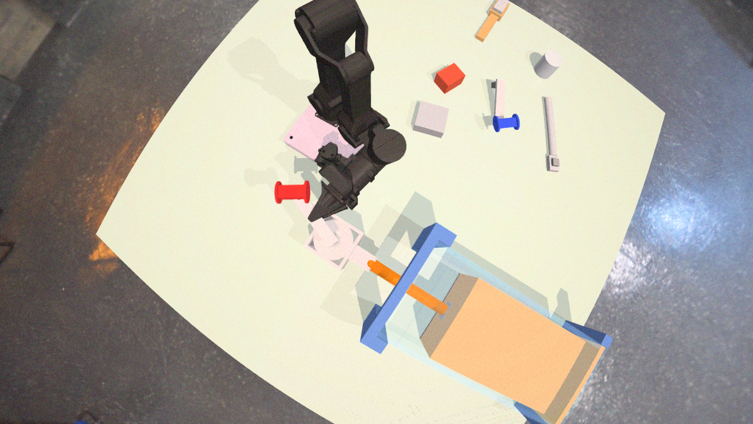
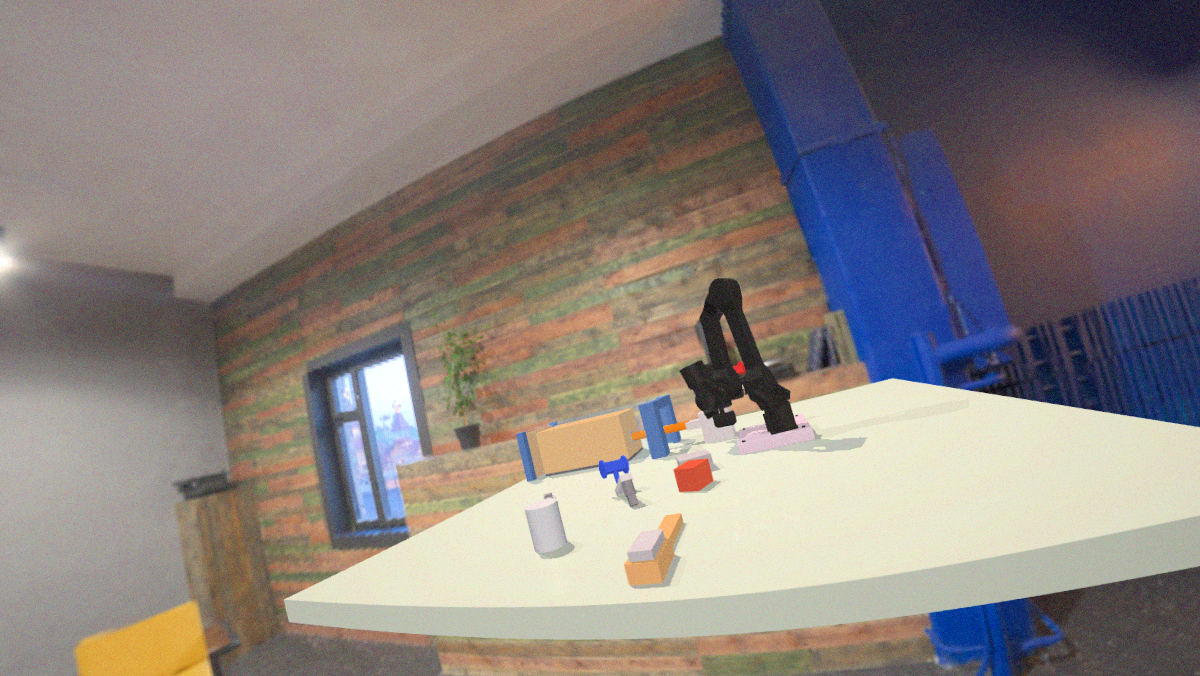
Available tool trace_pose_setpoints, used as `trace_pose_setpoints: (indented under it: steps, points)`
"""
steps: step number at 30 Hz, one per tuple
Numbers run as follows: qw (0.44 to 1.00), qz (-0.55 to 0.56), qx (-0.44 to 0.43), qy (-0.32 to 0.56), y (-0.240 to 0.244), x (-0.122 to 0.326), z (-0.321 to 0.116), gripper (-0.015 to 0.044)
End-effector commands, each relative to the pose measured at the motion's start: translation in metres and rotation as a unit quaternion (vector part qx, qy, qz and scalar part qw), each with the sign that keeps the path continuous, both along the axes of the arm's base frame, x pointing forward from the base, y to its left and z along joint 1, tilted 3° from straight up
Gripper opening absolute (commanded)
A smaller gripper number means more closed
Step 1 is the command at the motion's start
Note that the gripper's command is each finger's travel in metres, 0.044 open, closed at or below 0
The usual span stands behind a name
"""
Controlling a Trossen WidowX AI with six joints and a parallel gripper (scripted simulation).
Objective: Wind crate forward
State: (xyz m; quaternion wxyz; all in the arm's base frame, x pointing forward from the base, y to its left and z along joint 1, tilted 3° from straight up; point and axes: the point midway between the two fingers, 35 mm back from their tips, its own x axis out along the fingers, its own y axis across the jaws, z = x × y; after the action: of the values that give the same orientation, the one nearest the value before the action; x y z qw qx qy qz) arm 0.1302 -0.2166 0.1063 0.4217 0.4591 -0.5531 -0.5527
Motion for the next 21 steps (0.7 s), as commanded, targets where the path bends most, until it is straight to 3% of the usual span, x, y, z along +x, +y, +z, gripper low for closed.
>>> trace_pose_setpoints:
  steps: [1,3,12,21]
  points:
    - [1.0,0.0,0.0,0.0,-0.0001,-0.0001,-0.0007,0.0]
    - [1.0,0.0,0.0,0.0,-0.0001,-0.0001,-0.0007,0.0]
    - [1.0,0.0,0.0,0.001,0.0,0.0,-0.0006,0.0236]
    - [1.0,0.0,0.0,0.001,0.0,0.0,-0.0006,0.024]
